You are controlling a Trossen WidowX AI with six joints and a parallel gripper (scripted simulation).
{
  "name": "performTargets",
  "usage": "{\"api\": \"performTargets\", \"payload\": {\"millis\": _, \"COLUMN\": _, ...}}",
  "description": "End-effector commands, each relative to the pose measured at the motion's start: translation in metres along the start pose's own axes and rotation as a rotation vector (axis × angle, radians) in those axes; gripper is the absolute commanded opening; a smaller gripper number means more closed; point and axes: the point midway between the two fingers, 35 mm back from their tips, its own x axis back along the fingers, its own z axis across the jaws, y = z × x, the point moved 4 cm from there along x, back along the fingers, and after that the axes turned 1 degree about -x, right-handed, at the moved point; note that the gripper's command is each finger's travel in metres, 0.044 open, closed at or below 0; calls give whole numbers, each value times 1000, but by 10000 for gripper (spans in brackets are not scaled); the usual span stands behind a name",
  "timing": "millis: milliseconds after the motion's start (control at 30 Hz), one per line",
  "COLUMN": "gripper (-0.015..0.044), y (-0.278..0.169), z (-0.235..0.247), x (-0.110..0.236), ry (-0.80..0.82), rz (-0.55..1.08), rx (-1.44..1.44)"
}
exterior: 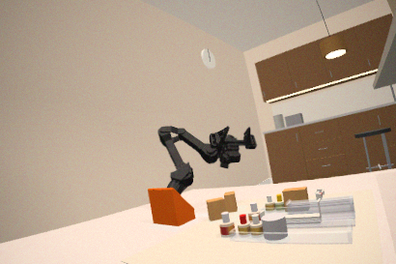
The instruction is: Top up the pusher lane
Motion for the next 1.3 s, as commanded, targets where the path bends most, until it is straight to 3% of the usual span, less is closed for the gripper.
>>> {"api": "performTargets", "payload": {"millis": 0, "gripper": 426, "y": 1, "z": -2, "x": -1, "ry": -4, "rz": -3, "rx": 1}}
{"api": "performTargets", "payload": {"millis": 233, "gripper": 440, "y": 59, "z": -34, "x": -56, "ry": -33, "rz": -269, "rx": -15}}
{"api": "performTargets", "payload": {"millis": 433, "gripper": 440, "y": 129, "z": -14, "x": -105, "ry": 206, "rz": -656, "rx": -168}}
{"api": "performTargets", "payload": {"millis": 600, "gripper": 440, "y": 180, "z": 29, "x": -128, "ry": 616, "rz": -945, "rx": -417}}
{"api": "performTargets", "payload": {"millis": 767, "gripper": 440, "y": 212, "z": 79, "x": -134, "ry": 1187, "rz": -1112, "rx": -763}}
{"api": "performTargets", "payload": {"millis": 900, "gripper": 440, "y": 224, "z": 113, "x": -133, "ry": 1731, "rz": -1119, "rx": -1082}}
{"api": "performTargets", "payload": {"millis": 1033, "gripper": 440, "y": 226, "z": 133, "x": -131, "ry": 2310, "rz": -994, "rx": -1367}}
{"api": "performTargets", "payload": {"millis": 1100, "gripper": 440, "y": 225, "z": 135, "x": -132, "ry": 2413, "rz": -958, "rx": -1410}}
{"api": "performTargets", "payload": {"millis": 1267, "gripper": 440, "y": 225, "z": 135, "x": -132, "ry": 2413, "rz": -958, "rx": -1410}}
